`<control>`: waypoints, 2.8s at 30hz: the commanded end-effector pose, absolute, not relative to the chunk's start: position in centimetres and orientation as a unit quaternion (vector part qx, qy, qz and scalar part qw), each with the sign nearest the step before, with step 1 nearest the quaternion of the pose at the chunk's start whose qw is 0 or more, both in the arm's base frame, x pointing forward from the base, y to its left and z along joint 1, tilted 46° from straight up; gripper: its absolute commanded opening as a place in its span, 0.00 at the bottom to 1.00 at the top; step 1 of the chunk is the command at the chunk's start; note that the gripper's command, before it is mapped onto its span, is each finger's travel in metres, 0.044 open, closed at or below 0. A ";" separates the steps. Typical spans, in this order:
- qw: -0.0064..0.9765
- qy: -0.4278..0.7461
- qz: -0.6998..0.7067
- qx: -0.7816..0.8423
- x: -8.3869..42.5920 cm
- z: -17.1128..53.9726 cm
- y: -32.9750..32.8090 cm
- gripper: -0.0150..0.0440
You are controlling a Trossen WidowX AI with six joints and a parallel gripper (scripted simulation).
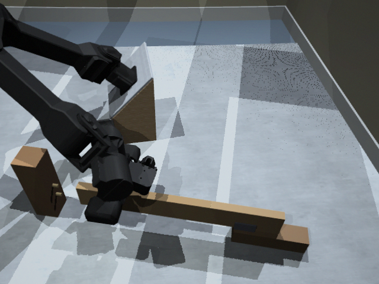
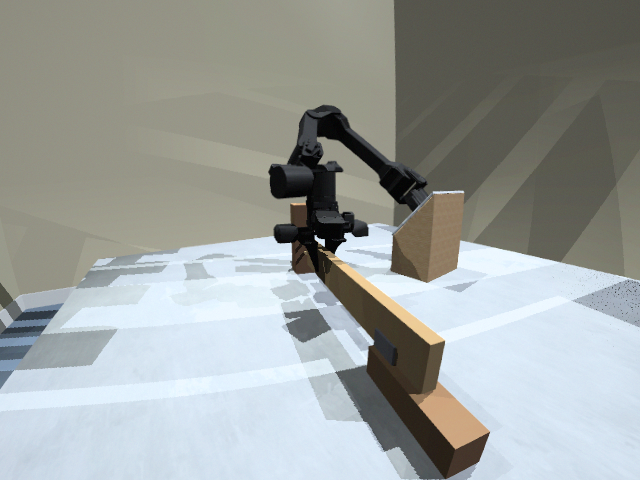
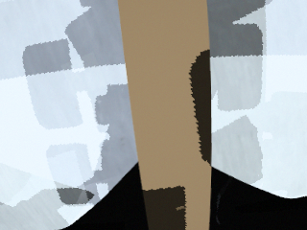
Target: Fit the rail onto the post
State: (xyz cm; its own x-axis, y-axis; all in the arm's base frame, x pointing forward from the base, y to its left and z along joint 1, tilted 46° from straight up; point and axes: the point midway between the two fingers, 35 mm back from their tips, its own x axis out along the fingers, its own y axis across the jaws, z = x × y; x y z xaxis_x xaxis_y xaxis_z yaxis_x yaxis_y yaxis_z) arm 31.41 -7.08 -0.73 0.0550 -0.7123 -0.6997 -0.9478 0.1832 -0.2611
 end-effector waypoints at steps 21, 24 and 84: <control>0.378 0.668 0.155 -0.622 31.3 -0.1 -7.6 0.25; 0.378 0.668 0.155 -0.622 31.2 0.0 -7.7 0.25; 0.378 0.668 0.155 -0.622 30.6 1.3 -8.9 0.25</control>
